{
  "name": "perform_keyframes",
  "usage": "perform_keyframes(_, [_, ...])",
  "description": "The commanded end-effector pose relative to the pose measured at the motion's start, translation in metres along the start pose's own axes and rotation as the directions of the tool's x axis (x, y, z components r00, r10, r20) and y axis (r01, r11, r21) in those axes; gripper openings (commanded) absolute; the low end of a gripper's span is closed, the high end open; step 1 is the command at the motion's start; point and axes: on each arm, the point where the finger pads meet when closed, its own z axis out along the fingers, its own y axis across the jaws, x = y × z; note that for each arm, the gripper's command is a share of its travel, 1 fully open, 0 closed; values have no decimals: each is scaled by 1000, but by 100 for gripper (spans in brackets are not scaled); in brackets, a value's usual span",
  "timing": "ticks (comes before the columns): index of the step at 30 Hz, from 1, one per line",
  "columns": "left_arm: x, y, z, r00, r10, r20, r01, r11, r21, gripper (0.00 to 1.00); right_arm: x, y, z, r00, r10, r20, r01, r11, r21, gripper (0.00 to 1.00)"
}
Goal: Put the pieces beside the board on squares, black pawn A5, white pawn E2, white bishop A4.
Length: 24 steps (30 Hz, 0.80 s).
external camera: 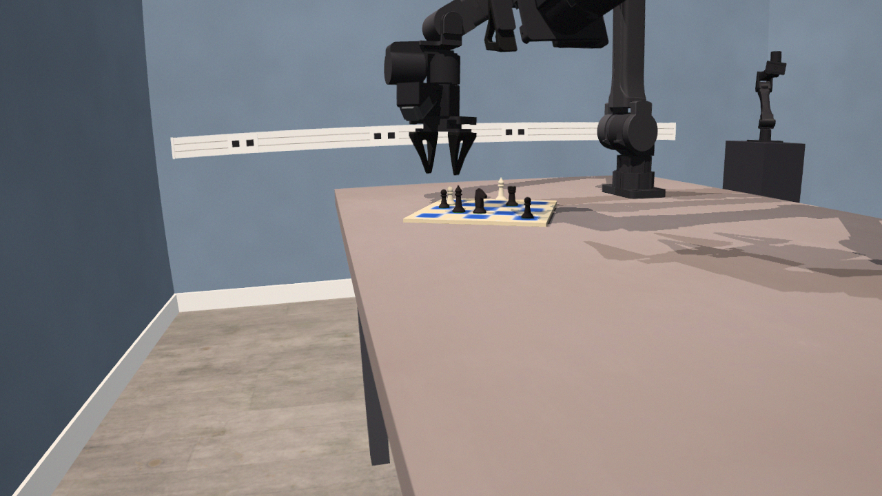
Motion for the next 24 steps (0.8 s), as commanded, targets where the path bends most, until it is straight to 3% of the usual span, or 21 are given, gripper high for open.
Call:
perform_keyframes(1, [-37, 9, 11, 998, 48, 50, -49, 999, 11, 100, -12, -21, -34, 996, 71, 53, -73, 997, 34, 60])
perform_keyframes(5, [-43, 4, 20, 996, 49, 68, -53, 998, 47, 100, 12, -10, -29, 954, 301, 22, -301, 954, -7, 60])
perform_keyframes(10, [-54, -8, 38, 994, 56, 91, -66, 991, 114, 100, 40, -3, -29, 809, 587, -11, -587, 808, -42, 60])
perform_keyframes(12, [-57, -13, 44, 994, 59, 96, -71, 988, 135, 100, 47, -3, -31, 739, 673, -17, -673, 738, -50, 60])
perform_keyframes(14, [-57, -13, 44, 994, 59, 96, -71, 988, 135, 100, 47, -3, -31, 739, 673, -17, -673, 738, -50, 60])
perform_keyframes(19, [-63, -24, 59, 992, 67, 103, -85, 980, 181, 100, 72, 3, -32, 489, 871, -56, -872, 485, -70, 60])
perform_keyframes(24, [-68, -35, 74, 991, 82, 109, -105, 970, 221, 100, 93, 4, -36, 234, 969, -82, -970, 228, -80, 60])
